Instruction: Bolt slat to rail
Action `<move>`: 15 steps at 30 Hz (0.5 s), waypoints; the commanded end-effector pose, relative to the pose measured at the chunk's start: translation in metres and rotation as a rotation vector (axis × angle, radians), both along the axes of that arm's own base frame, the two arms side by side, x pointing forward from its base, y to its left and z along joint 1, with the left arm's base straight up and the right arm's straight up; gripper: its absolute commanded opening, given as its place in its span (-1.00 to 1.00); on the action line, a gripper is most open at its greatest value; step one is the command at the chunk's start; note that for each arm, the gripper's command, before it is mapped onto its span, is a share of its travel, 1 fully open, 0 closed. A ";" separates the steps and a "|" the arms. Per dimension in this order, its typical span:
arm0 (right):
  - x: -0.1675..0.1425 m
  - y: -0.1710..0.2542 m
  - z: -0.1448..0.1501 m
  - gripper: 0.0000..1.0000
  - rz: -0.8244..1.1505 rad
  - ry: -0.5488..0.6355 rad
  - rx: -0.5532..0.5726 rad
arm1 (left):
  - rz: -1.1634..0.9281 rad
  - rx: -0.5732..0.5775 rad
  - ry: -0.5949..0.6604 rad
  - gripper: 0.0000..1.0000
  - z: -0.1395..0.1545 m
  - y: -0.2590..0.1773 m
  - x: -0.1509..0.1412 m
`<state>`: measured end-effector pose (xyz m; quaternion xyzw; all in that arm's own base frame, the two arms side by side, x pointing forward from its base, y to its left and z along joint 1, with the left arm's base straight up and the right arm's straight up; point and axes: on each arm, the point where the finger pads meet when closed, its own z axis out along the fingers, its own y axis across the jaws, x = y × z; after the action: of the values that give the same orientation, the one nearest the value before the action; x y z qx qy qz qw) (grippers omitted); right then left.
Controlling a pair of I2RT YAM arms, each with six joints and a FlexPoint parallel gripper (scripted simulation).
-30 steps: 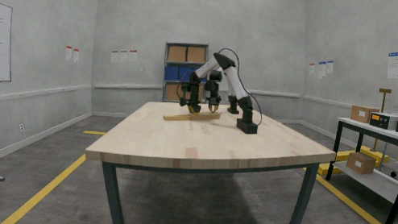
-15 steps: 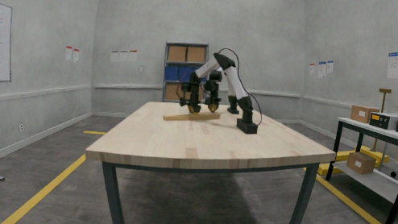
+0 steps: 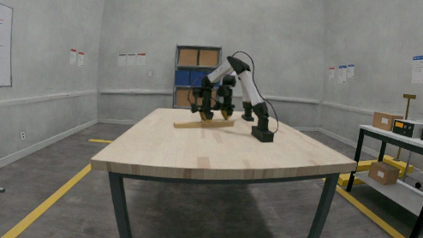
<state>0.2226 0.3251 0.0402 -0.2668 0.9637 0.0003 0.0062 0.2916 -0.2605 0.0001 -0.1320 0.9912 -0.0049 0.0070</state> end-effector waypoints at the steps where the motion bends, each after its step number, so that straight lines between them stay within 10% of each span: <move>1: 0.004 0.004 0.004 -0.73 -0.202 -0.002 0.016 | 0.000 -0.014 -0.012 0.35 0.005 -0.004 0.002; 15: 0.004 0.004 0.004 -0.73 -0.678 0.005 0.018 | 0.000 -0.014 -0.012 0.35 0.005 -0.004 0.002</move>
<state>0.2229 0.3251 0.0403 -0.0044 1.0000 0.0027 0.0049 0.2916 -0.2605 0.0001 -0.1320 0.9912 -0.0049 0.0070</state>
